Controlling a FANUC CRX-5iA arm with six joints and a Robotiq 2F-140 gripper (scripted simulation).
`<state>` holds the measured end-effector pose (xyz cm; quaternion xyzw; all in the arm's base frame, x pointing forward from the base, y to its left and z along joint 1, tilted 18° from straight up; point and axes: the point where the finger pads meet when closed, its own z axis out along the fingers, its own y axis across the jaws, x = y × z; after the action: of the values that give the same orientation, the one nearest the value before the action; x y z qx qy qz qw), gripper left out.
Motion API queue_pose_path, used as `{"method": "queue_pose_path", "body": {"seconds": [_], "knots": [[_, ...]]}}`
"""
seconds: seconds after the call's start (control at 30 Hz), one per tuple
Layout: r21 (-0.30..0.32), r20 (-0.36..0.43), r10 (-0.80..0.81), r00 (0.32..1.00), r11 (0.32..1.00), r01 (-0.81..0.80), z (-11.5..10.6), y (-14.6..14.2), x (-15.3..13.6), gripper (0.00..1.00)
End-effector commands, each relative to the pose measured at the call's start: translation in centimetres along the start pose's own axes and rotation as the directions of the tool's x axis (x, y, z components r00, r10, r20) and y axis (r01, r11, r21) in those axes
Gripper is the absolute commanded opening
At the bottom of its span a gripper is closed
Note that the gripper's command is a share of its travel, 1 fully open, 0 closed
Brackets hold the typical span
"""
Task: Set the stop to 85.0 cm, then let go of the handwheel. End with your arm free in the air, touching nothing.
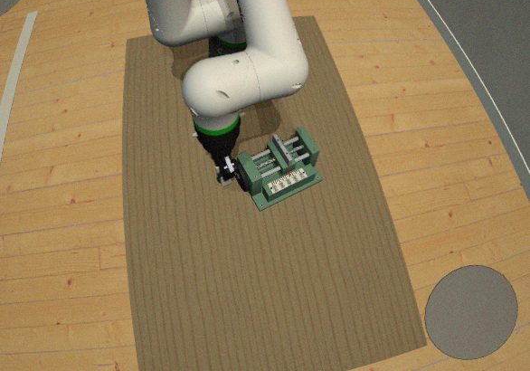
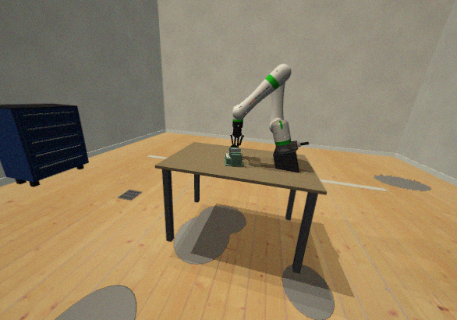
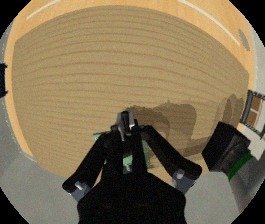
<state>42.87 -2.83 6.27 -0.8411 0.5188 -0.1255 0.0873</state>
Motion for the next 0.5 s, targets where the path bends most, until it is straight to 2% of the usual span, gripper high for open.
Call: {"method": "queue_pose_path", "body": {"seconds": [0.0, 0.47], "knots": [[0.0, 0.0, 0.0, 1.0, 1.0, 0.0, -0.3, 0.2, 0.0, 0.04], [0.0, 0.0, 0.0, 1.0, 1.0, 0.0, -1.7, 0.8, 0.0, 0.04]]}}
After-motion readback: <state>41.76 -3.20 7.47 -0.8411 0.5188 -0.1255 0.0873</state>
